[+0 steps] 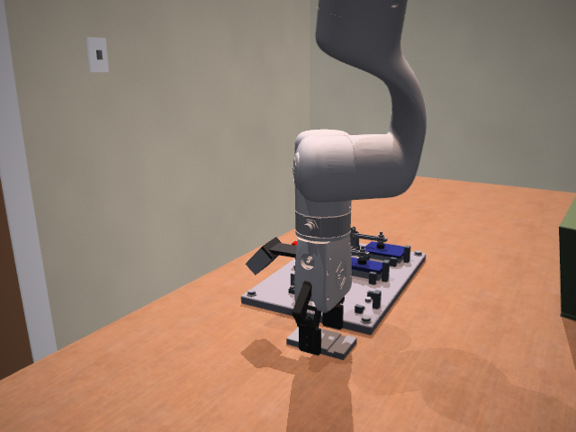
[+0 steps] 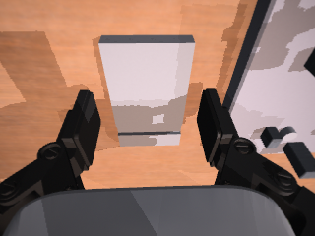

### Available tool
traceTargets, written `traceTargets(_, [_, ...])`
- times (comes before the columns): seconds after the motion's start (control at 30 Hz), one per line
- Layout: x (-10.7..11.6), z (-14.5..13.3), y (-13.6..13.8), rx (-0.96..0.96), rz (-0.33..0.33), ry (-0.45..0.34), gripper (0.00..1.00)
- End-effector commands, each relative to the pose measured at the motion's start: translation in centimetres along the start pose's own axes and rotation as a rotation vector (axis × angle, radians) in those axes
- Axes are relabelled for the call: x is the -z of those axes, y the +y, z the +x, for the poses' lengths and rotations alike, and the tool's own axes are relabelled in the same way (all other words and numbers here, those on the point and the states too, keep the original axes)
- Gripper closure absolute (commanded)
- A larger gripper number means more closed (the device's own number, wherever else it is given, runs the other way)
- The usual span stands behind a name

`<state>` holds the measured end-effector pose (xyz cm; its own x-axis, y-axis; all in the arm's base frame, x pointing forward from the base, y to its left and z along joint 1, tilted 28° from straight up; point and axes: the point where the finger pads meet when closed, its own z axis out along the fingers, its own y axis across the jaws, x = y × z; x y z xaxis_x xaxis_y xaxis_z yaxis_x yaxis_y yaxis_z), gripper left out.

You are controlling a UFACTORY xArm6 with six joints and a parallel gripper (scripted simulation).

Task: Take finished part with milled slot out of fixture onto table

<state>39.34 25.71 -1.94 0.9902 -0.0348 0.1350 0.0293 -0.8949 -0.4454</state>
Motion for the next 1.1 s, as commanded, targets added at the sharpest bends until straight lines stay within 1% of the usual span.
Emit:
traceTargets(0.0, [0.1,0.1,-0.1,0.000,0.001,0.002,0.19])
traceTargets(0.77, [0.1,0.1,-0.1,0.000,0.001,0.002,0.19])
traceTargets(0.93, [0.7,0.1,-0.1,0.000,0.001,0.002,0.19])
traceTargets(1.07, [1.7,0.1,-0.1,0.000,0.001,0.002,0.19])
